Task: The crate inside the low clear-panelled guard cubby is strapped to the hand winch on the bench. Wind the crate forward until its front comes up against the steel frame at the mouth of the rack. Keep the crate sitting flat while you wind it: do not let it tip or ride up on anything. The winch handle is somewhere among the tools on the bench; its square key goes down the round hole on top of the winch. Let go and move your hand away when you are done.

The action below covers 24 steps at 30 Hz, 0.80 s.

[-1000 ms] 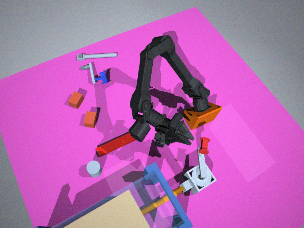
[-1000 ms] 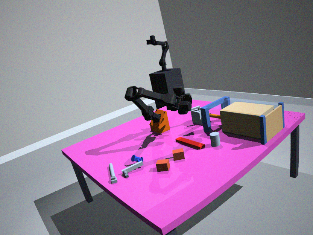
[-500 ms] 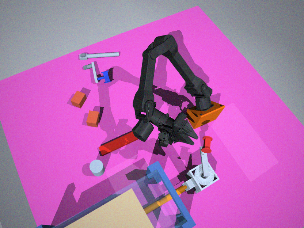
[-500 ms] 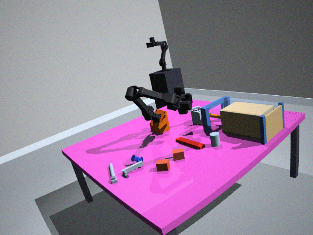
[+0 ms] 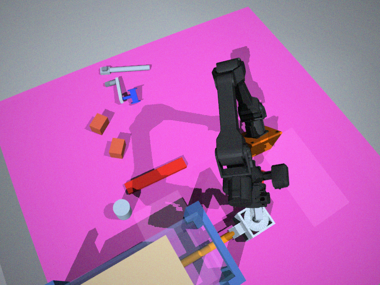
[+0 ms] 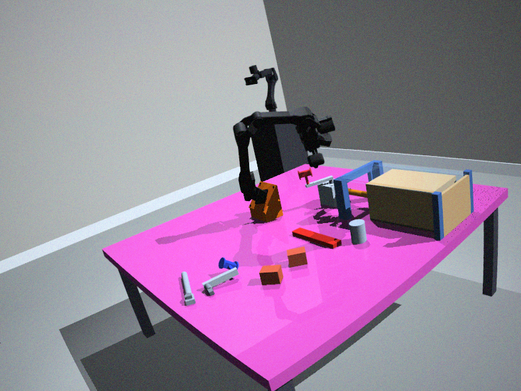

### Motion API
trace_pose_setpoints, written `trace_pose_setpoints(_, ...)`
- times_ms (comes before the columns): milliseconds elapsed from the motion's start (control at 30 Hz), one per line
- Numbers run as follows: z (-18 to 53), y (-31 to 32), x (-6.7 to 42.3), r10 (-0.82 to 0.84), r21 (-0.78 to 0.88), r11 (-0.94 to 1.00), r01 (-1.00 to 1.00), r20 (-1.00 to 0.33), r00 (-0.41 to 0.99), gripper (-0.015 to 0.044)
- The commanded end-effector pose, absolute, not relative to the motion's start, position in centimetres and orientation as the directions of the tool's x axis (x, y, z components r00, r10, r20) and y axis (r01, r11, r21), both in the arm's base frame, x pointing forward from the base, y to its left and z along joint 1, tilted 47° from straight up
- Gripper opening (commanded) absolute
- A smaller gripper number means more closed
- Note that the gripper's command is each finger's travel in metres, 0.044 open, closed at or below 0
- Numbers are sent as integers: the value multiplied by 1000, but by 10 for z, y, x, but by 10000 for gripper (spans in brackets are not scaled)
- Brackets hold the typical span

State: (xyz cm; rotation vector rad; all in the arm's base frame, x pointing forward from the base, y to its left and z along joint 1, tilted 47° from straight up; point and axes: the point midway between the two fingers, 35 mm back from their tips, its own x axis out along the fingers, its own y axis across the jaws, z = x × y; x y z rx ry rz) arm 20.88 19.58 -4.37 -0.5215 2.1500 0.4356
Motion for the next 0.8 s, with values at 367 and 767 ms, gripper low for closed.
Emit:
trace_pose_setpoints(367,-41,231,203,-698,-312,512,-800,-694,-176,440)
trace_pose_setpoints(767,-83,189,194,-698,-313,512,-800,-694,-175,440)
